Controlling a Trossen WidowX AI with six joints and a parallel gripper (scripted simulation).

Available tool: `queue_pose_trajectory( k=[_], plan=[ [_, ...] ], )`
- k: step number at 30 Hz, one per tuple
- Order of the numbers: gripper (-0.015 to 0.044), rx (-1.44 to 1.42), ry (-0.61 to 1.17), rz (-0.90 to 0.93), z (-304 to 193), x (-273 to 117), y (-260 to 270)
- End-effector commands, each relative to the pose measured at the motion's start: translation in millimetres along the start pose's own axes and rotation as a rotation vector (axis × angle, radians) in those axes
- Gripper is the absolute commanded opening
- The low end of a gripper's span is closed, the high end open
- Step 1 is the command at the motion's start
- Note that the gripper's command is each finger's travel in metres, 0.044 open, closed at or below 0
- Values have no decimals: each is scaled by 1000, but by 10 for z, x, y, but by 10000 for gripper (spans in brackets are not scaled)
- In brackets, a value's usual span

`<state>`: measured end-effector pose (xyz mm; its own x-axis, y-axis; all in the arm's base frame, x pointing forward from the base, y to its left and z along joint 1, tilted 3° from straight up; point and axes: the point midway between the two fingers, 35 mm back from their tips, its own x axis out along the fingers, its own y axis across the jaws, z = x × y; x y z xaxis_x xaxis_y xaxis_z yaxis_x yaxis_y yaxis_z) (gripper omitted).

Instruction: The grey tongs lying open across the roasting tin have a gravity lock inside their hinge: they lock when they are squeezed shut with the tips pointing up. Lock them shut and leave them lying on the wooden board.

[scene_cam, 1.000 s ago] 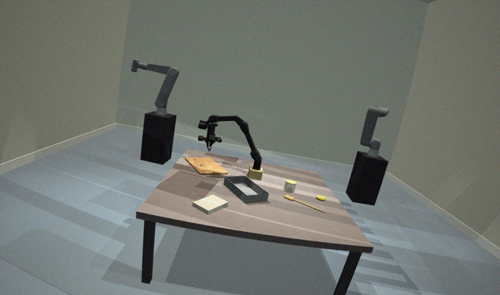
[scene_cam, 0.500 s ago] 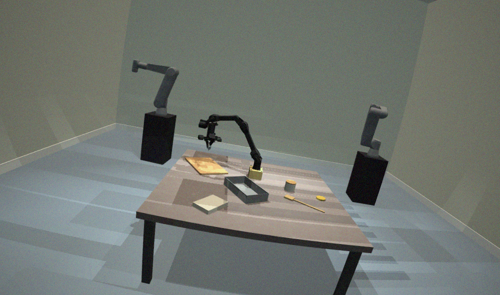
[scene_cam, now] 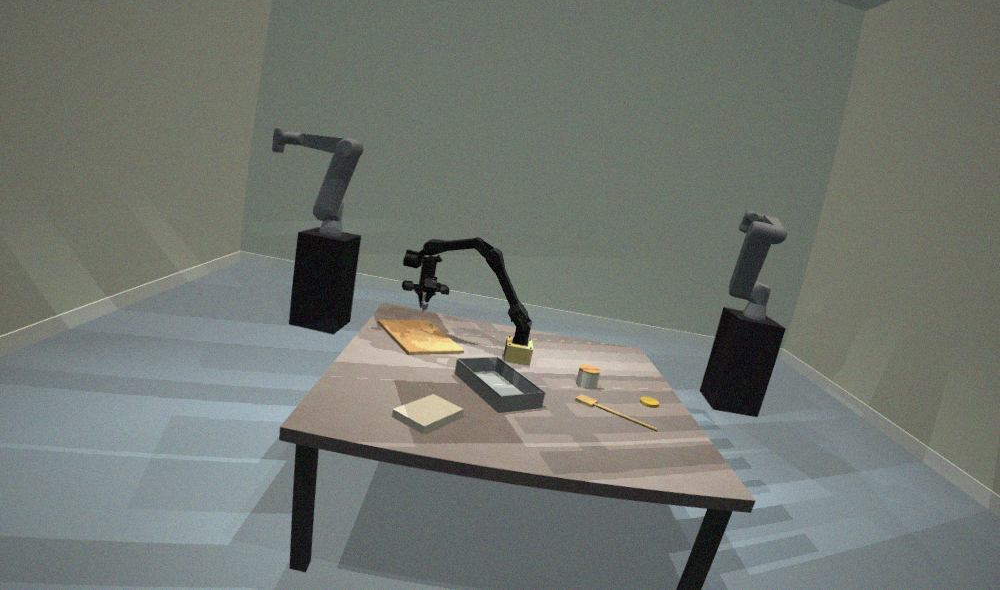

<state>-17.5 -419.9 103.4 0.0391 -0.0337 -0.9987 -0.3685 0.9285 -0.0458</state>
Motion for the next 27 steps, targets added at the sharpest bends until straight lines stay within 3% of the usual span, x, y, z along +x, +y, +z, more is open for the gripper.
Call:
queue_pose_trajectory(
  k=[1, 27],
  plan=[
    [-150, -2, -4, -4, 6, 55, -11],
    [-150, -2, -4, -3, 7, 483, -15]
  ],
)
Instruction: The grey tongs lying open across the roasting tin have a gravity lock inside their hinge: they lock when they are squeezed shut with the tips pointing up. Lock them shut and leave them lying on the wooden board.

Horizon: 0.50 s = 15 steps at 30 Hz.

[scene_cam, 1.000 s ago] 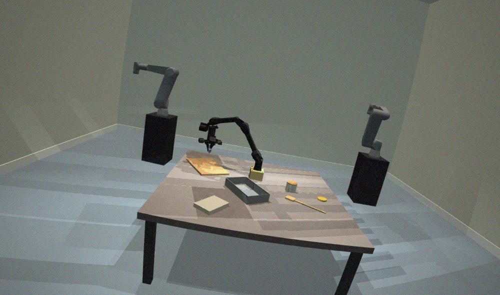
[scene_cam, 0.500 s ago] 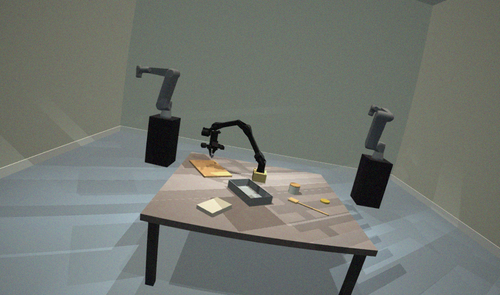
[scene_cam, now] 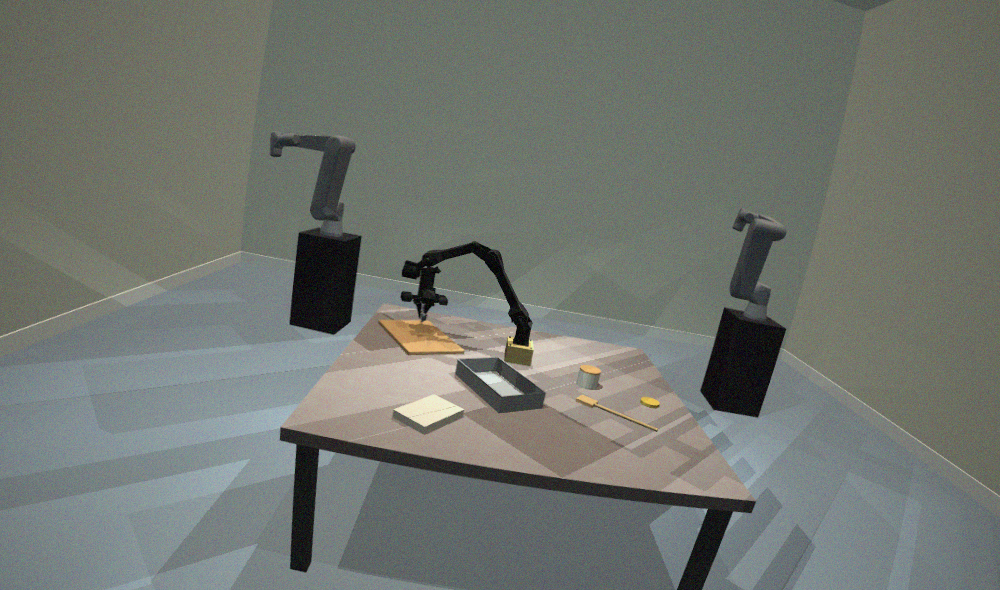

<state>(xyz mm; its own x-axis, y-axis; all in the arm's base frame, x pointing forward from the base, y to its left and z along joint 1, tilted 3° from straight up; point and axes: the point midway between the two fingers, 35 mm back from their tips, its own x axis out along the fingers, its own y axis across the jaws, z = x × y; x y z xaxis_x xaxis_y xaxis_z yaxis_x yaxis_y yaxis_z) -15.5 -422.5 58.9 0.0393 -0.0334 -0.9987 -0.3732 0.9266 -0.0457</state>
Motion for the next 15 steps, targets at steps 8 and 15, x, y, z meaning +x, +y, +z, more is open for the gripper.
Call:
queue_pose_trajectory(
  k=[8, 15],
  plan=[
    [-150, 3, -4, -4, 14, 167, 5],
    [-150, 3, -4, -3, 20, 280, 18]
  ],
)
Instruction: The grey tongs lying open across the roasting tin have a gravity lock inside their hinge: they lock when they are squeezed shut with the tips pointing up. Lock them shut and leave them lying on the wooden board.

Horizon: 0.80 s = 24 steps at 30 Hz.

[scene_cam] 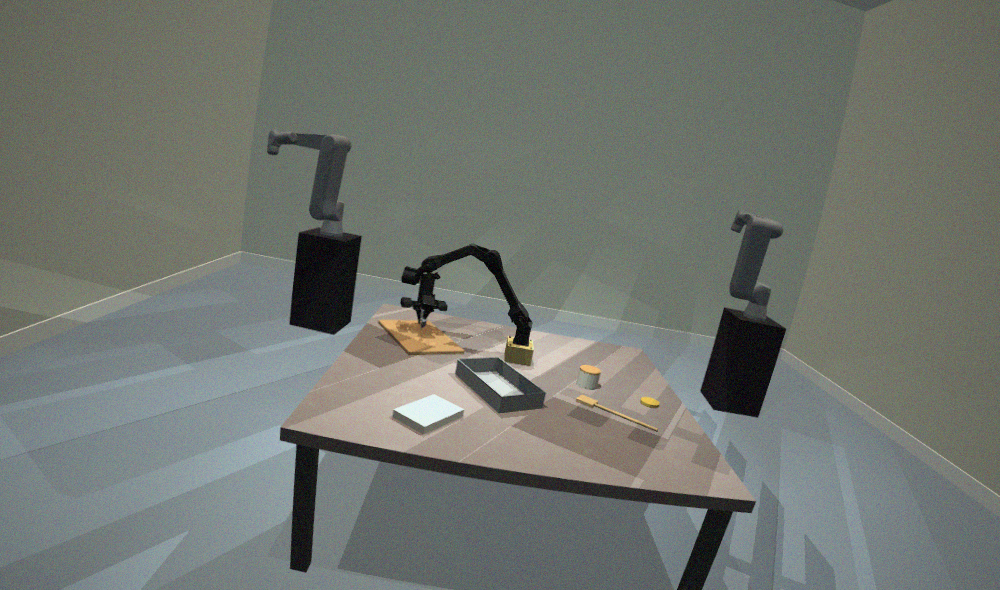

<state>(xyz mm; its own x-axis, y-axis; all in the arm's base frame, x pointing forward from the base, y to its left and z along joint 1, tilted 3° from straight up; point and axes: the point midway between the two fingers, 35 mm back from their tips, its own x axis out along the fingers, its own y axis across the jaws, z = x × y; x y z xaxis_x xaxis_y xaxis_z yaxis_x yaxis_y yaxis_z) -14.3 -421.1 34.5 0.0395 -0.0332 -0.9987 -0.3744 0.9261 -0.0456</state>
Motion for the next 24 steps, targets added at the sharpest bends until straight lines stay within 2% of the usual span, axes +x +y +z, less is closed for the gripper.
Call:
queue_pose_trajectory(
  k=[1, 12, 24],
  plan=[
    [-150, 4, -4, -4, 10, 53, 1],
    [-150, 4, -4, -3, 20, 172, 19],
    [165, 0, -1, 2, 15, 167, 28]
  ],
)
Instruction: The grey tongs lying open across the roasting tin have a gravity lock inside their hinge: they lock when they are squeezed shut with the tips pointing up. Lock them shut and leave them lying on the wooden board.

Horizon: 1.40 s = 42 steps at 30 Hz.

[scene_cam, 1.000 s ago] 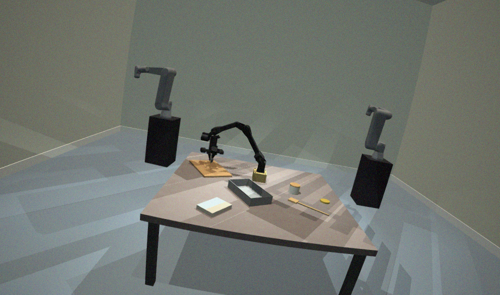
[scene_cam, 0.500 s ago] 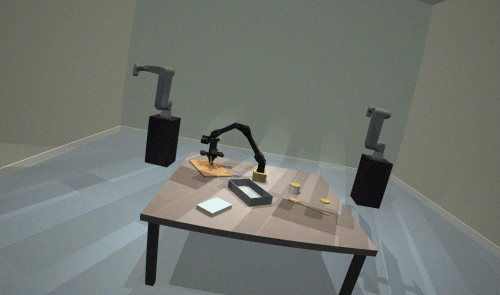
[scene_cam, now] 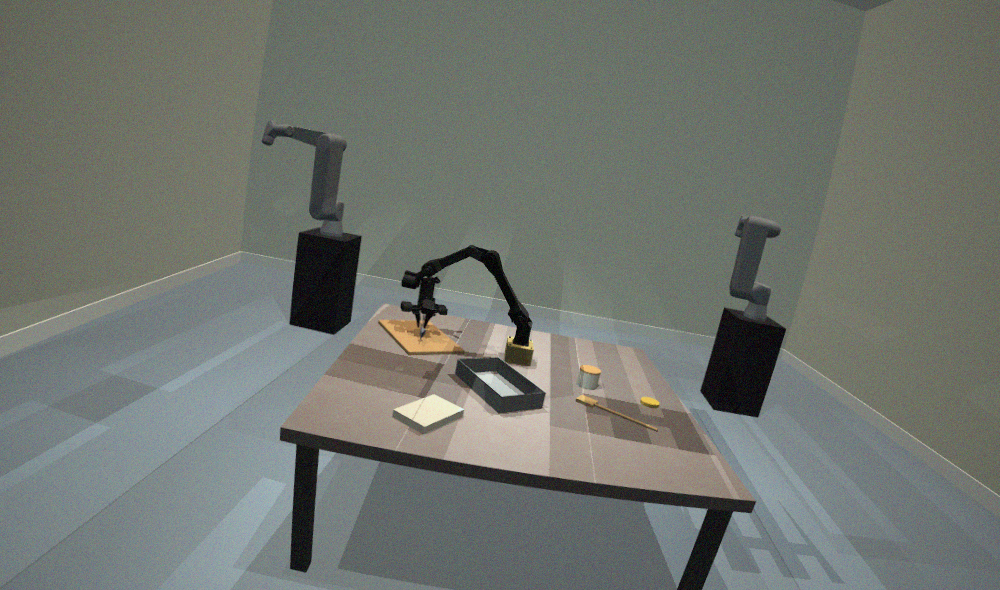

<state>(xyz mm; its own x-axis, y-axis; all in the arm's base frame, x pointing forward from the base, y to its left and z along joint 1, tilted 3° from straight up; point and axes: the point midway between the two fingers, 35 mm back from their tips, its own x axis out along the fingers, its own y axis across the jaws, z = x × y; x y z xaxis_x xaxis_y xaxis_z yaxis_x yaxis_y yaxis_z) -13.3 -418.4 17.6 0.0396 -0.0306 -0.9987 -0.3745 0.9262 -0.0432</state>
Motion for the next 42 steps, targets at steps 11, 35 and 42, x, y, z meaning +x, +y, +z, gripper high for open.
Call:
queue_pose_trajectory(
  k=[11, 35, 42],
  plan=[
    [440, 0, 0, 0, 0, -2, 0],
    [440, 1, -14, -7, 1462, -1250, 344],
    [440, -11, -12, -20, 1472, -1659, 370]
  ],
)
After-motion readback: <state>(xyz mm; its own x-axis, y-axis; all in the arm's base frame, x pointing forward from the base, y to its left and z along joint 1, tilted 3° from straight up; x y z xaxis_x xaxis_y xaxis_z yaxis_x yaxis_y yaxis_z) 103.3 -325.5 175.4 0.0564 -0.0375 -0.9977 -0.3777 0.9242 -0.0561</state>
